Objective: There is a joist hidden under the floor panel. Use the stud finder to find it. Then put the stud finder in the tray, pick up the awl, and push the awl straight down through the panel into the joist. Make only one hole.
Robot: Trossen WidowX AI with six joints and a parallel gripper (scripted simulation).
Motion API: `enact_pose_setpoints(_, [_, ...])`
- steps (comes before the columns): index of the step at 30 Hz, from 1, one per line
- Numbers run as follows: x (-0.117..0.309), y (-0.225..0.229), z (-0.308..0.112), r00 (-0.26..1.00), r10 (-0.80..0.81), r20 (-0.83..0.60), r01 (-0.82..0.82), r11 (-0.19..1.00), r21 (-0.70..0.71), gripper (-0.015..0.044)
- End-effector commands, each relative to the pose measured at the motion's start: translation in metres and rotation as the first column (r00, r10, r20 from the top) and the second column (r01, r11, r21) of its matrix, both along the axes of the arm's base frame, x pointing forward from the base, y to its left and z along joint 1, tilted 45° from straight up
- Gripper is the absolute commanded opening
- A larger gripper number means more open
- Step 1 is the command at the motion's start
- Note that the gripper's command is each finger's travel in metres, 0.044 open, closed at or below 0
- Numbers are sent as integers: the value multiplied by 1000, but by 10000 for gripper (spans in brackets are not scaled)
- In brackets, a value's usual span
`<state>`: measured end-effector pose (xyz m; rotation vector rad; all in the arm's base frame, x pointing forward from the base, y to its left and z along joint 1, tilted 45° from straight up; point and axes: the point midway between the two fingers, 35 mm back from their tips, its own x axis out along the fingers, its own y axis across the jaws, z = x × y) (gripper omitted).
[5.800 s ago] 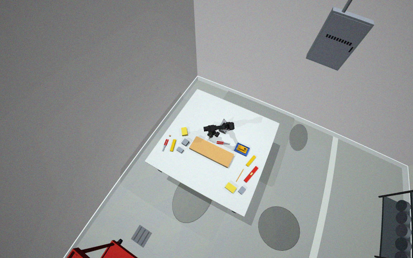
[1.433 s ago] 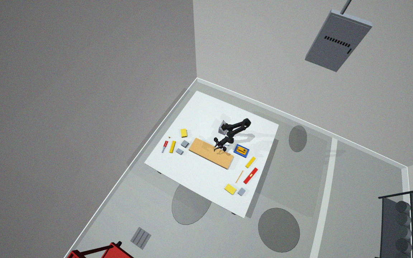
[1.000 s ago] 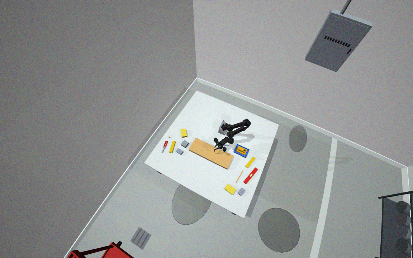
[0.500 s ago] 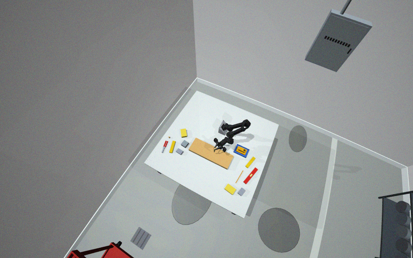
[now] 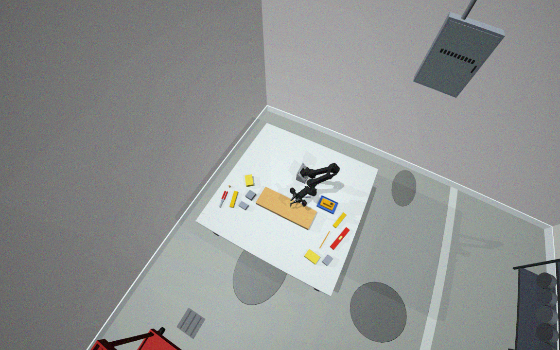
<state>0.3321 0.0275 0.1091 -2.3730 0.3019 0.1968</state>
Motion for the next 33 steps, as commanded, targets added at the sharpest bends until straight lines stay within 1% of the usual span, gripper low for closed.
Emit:
enact_pose_setpoints(1, [0, 0, -1, 1000, -8, 6, 8, 1000, 4, 0])
enact_pose_setpoints(12, [-1, 5, -5, 1000, -8, 6, 8, 1000, 4, 0])
enact_pose_setpoints(33, [-6, 28, -29, 1000, -8, 5, 8, 1000, 5, 0])
